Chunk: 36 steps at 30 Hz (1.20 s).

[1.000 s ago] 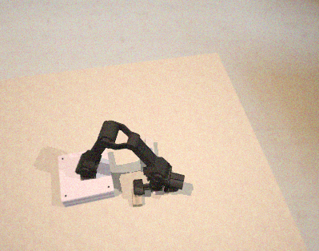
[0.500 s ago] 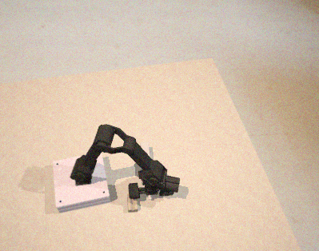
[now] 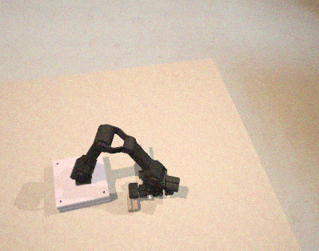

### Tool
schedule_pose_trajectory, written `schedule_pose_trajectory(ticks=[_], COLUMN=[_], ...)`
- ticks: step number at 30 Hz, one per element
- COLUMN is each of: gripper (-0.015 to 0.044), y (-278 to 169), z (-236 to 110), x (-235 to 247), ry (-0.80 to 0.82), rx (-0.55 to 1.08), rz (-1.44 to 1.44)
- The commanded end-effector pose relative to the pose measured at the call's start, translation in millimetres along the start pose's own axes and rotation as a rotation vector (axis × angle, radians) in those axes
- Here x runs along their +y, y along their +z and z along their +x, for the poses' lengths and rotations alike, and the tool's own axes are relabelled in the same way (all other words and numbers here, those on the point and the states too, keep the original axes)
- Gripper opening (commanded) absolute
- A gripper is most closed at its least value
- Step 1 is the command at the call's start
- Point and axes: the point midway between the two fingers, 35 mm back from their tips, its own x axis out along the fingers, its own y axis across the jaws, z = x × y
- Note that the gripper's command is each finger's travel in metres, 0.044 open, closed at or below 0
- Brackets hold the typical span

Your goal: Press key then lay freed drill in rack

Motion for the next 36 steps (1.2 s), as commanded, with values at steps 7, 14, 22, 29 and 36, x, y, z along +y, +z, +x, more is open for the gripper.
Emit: schedule_pose_trajectory(ticks=[7, 14, 22, 29, 36], gripper=[0.0006, 0.0, 0.0, 0.0, 0.0], y=[0.0, -0.4, -0.1, -7.5, -18.9], z=[-0.1, -2.3, -3.8, -2.2, -1.5], x=[-0.1, 2.6, 3.4, 3.0, 2.9], ry=[0.0, 0.003, 0.003, 0.003, 0.003], rx=[0.0, -0.002, -0.002, -0.001, 0.0], rz=[-0.001, 0.005, 0.005, 0.005, 0.005])
